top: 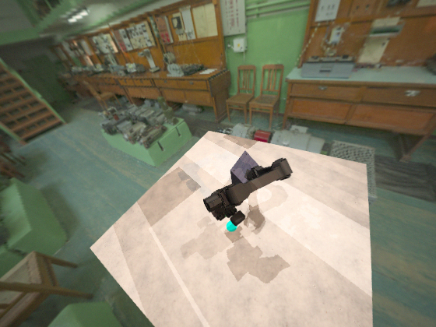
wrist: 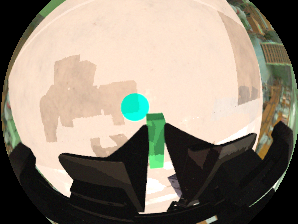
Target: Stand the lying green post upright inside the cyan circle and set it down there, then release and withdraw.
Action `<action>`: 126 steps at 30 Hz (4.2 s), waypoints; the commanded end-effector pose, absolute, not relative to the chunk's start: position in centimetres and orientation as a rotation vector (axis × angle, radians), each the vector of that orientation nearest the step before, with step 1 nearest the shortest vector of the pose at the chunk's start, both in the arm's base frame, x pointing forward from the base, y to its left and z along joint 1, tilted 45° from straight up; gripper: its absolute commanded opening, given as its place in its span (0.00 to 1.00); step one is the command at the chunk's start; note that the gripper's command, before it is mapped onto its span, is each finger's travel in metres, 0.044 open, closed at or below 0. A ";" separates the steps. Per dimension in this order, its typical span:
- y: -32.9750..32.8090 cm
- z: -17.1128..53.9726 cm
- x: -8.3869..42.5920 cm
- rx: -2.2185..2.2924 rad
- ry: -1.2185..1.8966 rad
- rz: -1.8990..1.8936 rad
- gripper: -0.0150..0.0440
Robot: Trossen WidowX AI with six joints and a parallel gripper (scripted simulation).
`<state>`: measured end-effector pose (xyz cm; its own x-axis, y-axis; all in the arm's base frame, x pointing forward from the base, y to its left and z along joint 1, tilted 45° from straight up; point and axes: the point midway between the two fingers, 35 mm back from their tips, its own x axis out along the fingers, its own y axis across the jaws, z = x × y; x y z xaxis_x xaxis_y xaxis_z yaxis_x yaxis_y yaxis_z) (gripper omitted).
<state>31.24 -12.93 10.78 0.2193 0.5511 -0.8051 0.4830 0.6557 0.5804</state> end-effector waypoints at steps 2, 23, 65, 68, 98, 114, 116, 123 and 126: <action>-12.7 10.4 31.2 0.910 1.406 0.029 0.29; -12.5 9.3 31.4 0.834 1.348 -0.066 0.29; -12.5 8.1 31.8 0.723 1.173 -0.242 0.29; -12.4 8.1 31.9 0.717 1.158 -0.254 0.29; -12.4 8.0 32.1 0.677 0.988 -0.360 0.29; -12.3 8.2 32.1 0.669 0.886 -0.407 0.29; -12.3 8.3 32.1 0.668 0.873 -0.413 0.29; -12.2 8.4 32.1 0.668 0.826 -0.431 0.29; -12.2 8.5 32.1 0.668 0.806 -0.439 0.29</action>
<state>32.21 -12.37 8.49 0.6094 -0.0902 -0.7877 0.5867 0.7195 0.3715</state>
